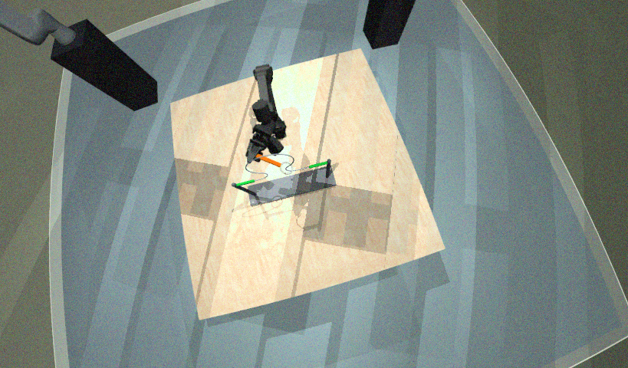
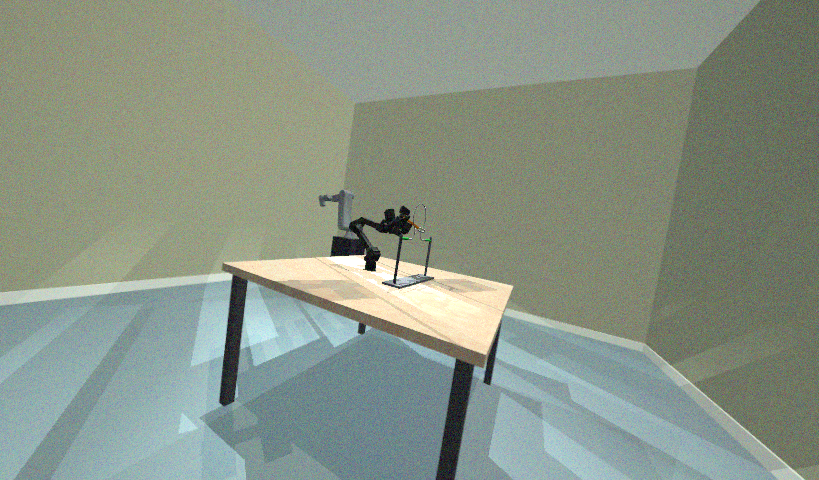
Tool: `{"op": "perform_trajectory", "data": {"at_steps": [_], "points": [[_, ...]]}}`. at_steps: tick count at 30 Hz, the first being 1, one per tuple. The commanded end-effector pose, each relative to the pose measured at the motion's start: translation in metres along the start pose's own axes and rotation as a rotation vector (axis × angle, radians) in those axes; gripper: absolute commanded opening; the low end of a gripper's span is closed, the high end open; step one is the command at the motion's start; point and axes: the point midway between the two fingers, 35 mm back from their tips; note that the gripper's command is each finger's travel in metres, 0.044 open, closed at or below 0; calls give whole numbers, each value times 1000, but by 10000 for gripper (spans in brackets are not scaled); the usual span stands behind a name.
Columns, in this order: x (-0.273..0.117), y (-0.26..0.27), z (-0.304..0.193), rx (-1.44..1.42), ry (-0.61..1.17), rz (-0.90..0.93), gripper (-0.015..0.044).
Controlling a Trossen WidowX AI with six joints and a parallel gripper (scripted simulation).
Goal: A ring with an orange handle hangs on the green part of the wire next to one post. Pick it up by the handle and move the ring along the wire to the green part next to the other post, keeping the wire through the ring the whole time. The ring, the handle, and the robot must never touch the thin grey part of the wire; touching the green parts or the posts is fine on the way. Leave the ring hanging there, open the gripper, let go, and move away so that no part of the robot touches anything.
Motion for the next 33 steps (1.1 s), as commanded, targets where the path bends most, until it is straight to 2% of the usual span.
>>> {"op": "perform_trajectory", "data": {"at_steps": [1, 17, 33], "points": [[-4, 10, -4, 64, 34, 26, -150], [-19, 68, -6, 386, 128, 220, -150], [-45, 120, 13, 721, 225, 422, -150]]}}
Point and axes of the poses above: the point midway between the two fingers, 35 mm back from their tips, its own x axis out along the fingers, its own y axis across the jaws, z = x × y, and after that the axes turned 15 degrees about x, right-handed
